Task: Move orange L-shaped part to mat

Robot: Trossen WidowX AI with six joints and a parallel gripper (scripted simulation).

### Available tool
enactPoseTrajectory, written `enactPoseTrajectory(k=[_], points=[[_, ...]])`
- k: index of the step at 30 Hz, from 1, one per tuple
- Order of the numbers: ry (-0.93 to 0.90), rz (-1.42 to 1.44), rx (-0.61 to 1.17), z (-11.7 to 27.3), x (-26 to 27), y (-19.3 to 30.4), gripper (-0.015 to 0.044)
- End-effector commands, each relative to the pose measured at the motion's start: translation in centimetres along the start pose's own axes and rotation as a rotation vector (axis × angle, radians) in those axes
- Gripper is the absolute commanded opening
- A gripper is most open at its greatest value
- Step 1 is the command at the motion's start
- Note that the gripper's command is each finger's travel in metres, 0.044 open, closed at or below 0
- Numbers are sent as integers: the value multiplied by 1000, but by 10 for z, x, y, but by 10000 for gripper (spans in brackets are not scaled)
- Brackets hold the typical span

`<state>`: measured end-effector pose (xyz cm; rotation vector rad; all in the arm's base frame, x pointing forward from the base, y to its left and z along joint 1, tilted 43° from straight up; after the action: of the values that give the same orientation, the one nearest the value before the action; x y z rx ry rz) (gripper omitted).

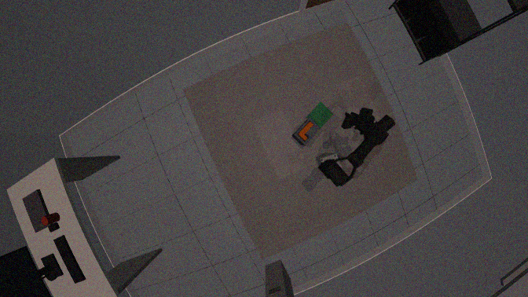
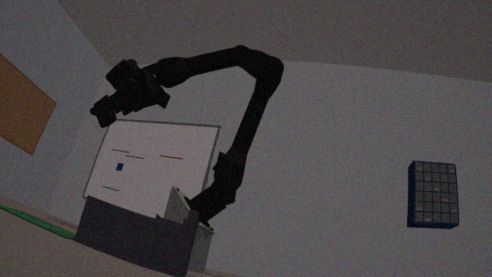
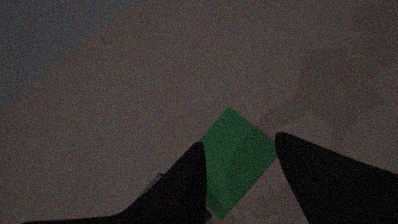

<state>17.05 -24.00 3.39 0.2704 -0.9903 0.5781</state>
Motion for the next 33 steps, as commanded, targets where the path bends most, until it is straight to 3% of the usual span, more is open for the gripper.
enactPoseTrajectory(k=[1, 9, 16, 24, 33], points=[[59, 137, 189, -29, 55, 17, 180], [133, 464, 548, -71, 151, 83, 180], [170, 731, 803, -76, 202, 154, 180], [173, 754, 823, -77, 204, 161, 180], [168, 753, 824, -126, 175, 205, 180]])
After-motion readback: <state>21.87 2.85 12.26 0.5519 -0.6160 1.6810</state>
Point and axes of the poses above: the point midway between the two fingers, 35 mm back from their tips, its own z axis back along the fingers, its own x axis across the jaws, y = z × x, the point moved 8 cm from there along z, back along the fingers, and after that the axes turned 15 degrees about -z, right-handed, at the moved point
